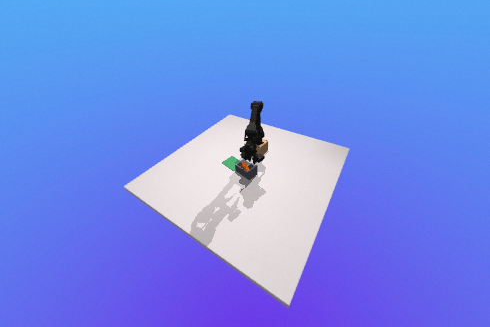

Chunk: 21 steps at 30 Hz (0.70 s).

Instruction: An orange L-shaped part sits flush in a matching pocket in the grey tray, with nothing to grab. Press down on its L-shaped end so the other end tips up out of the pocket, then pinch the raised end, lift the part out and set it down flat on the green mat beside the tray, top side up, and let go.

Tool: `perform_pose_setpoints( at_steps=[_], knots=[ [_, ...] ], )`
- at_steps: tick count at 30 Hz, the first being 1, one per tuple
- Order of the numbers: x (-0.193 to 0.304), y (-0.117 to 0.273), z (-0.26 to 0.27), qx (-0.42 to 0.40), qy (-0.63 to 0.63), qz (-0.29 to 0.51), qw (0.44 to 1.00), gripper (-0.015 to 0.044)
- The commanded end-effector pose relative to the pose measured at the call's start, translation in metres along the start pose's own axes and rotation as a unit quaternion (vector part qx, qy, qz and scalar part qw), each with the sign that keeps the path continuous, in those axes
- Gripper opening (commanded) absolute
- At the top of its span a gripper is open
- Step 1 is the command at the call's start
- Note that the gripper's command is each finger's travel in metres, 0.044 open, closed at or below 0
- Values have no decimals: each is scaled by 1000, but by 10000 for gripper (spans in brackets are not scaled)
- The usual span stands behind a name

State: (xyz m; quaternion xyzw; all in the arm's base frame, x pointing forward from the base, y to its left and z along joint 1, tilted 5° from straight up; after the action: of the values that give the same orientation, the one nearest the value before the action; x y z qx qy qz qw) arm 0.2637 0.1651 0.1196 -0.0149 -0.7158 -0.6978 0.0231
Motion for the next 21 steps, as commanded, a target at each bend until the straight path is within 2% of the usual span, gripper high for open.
perform_pose_setpoints(
  at_steps=[1,21],
  knots=[
    [1,6,-2,2,2,1,1000,180],
    [1,2,-2,3,0,5,1000,180]
  ],
)
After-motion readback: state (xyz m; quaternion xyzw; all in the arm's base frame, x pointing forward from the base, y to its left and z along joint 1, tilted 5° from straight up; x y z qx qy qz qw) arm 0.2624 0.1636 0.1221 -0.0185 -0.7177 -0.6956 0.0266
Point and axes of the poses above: the point midway between the two fingers, 35 mm back from their tips, its own y axis back along the fingers, its own z axis across the jaws, x = y × z, the point moved 7 cm from there along y, back along the fingers, and after that the axes turned 2 degrees about y, right-handed, at the moved point
